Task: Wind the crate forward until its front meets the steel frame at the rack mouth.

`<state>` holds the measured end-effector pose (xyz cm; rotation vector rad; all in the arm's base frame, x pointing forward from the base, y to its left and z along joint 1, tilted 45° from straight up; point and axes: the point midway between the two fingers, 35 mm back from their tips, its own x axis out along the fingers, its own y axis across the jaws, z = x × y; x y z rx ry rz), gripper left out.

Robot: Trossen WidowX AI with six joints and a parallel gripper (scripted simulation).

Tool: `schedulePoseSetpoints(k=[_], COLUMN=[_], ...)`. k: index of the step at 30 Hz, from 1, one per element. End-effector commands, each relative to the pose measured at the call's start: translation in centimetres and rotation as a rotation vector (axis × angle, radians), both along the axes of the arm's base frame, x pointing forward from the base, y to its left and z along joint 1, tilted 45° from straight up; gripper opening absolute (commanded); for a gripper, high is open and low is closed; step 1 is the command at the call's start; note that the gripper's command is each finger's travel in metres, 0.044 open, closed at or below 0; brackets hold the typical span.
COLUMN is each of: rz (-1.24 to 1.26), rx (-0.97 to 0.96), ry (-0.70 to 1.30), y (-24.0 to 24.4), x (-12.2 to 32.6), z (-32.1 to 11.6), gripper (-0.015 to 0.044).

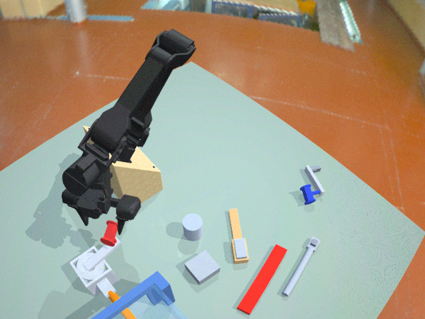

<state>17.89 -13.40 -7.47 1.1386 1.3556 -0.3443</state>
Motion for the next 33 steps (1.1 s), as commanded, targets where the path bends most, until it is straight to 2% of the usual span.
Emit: schedulePoseSetpoints(k=[1, 33], rz=[0.001, 0.001], rx=[0.004, 0.007], ry=[-0.001, -0.003], y=[0.6, 4.3], x=[0.0, 0.0], z=[-0.5, -4.3], gripper=[0.044, 0.044])
